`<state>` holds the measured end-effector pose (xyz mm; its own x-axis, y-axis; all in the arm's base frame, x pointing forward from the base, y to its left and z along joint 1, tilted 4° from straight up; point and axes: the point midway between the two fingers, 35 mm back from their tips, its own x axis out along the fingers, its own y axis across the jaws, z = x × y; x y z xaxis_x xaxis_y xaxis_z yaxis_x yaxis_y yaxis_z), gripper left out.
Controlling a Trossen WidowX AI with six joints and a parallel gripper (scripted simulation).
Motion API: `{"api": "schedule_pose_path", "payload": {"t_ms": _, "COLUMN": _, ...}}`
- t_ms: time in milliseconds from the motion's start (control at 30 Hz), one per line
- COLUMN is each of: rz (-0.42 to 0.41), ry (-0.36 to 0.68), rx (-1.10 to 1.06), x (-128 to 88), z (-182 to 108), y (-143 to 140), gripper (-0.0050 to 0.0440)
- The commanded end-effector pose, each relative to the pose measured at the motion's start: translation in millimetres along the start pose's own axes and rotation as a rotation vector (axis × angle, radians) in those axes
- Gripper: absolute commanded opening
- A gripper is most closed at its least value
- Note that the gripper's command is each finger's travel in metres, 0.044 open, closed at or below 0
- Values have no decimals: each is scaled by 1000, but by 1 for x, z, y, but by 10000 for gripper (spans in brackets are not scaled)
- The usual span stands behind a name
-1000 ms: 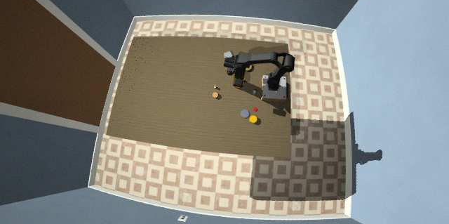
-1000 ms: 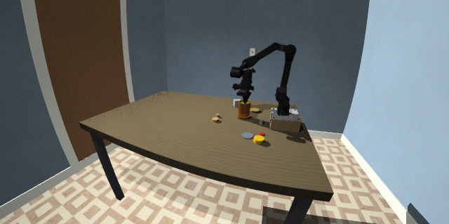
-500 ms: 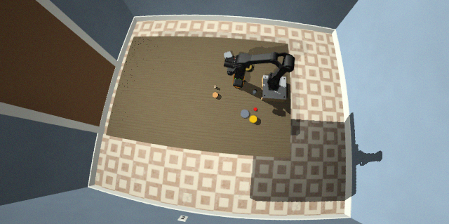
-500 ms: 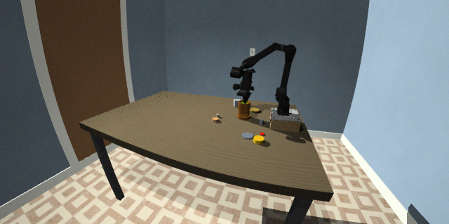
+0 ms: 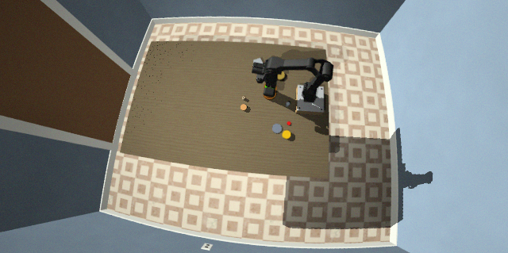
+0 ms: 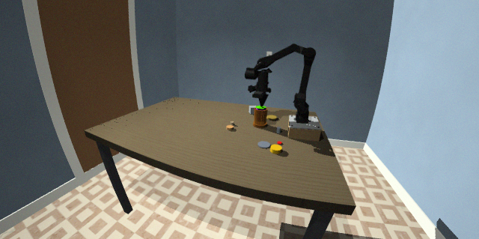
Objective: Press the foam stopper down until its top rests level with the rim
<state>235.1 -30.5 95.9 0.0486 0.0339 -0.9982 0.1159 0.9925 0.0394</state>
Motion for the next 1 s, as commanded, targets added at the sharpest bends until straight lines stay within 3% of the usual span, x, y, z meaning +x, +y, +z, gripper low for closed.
{"api": "schedule_pose_path", "payload": {"t_ms": 0, "rz": 1, "ry": -32, "rx": -3, "x": -45, "z": 7, "y": 0, "gripper": 0}}
{"api": "schedule_pose_path", "payload": {"t_ms": 100, "rz": 1, "ry": -31, "rx": -3, "x": -63, "z": 5, "y": 0, "gripper": 0}}
{"api": "schedule_pose_path", "payload": {"t_ms": 967, "rz": -2, "ry": -29, "rx": 0, "x": -60, "z": 4, "y": 0, "gripper": 0}}
